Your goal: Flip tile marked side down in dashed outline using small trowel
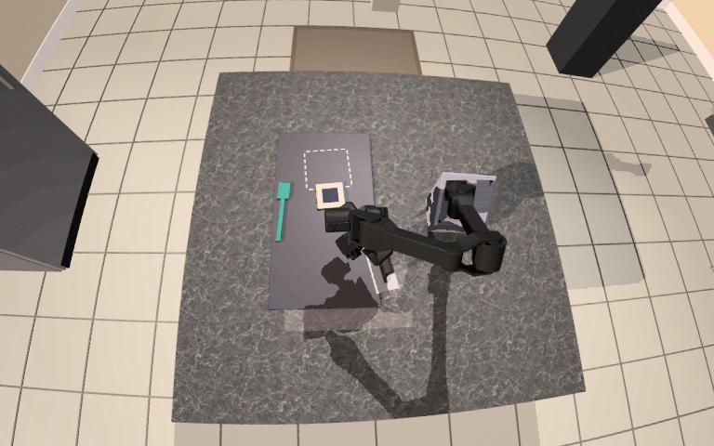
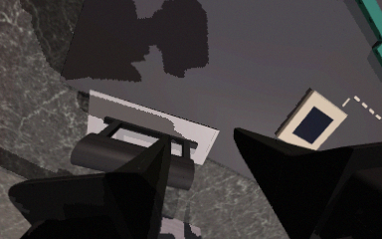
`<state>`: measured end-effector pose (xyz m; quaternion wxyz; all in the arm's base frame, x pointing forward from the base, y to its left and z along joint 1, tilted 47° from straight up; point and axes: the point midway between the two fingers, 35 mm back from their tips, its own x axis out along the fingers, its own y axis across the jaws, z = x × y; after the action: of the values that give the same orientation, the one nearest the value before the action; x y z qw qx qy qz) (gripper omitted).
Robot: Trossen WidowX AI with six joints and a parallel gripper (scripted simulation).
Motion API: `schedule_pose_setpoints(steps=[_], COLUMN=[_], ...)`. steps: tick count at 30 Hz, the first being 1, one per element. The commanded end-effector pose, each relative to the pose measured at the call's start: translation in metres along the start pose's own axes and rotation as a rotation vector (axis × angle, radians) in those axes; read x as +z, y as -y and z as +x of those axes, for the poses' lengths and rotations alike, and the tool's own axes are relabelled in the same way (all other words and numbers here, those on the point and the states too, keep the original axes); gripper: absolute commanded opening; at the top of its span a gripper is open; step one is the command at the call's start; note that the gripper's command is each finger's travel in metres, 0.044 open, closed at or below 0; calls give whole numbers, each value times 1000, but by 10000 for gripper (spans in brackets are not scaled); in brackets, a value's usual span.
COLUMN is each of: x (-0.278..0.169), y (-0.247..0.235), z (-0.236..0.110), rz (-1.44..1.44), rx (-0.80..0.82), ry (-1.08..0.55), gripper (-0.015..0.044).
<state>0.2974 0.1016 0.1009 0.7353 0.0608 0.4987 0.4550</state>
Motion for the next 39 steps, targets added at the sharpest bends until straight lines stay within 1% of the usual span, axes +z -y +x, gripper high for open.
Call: schedule_pose_setpoints(steps=[1,39], x=[-5,-26], y=[-7,-52], z=[0,-11], rz=[164,1491], rx=[2,-5], ry=[-10,-14], gripper=[270,270])
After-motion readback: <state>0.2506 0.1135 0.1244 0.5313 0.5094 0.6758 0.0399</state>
